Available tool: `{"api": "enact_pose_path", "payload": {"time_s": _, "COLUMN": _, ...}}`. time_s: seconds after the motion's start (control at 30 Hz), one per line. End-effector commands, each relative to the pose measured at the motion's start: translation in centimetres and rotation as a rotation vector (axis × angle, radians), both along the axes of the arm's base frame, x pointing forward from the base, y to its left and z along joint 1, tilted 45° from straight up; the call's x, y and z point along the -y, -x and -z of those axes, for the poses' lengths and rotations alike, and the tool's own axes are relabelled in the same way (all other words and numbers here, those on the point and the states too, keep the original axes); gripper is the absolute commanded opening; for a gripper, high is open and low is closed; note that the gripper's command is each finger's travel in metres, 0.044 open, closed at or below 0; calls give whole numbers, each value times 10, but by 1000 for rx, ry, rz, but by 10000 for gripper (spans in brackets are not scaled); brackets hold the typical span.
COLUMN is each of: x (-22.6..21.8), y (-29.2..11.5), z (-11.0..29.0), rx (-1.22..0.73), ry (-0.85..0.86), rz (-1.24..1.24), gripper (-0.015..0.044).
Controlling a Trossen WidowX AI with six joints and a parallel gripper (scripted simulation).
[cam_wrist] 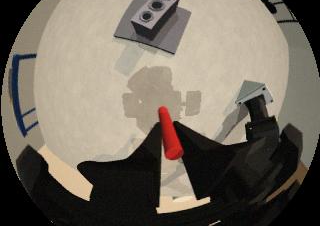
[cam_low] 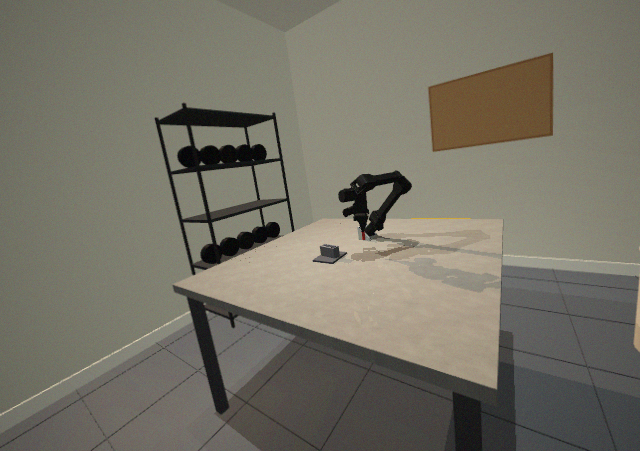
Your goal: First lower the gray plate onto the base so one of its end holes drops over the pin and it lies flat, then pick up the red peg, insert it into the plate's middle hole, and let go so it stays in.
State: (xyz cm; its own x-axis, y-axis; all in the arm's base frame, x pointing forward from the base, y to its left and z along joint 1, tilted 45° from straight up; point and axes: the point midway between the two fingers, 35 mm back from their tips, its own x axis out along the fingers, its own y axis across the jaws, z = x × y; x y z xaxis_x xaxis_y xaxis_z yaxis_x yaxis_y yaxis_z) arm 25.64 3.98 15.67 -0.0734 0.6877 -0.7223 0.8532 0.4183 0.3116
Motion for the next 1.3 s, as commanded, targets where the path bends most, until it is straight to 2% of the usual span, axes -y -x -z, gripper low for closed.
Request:
{"api": "enact_pose_path", "payload": {"time_s": 0.0, "x": 7, "y": -9, "z": 5, "rx": 9, "ry": 6, "rz": -8, "gripper": 0}}
{"api": "enact_pose_path", "payload": {"time_s": 1.27, "x": 70, "y": -76, "z": 74, "rx": 31, "ry": 6, "rz": -74, "gripper": 0}}
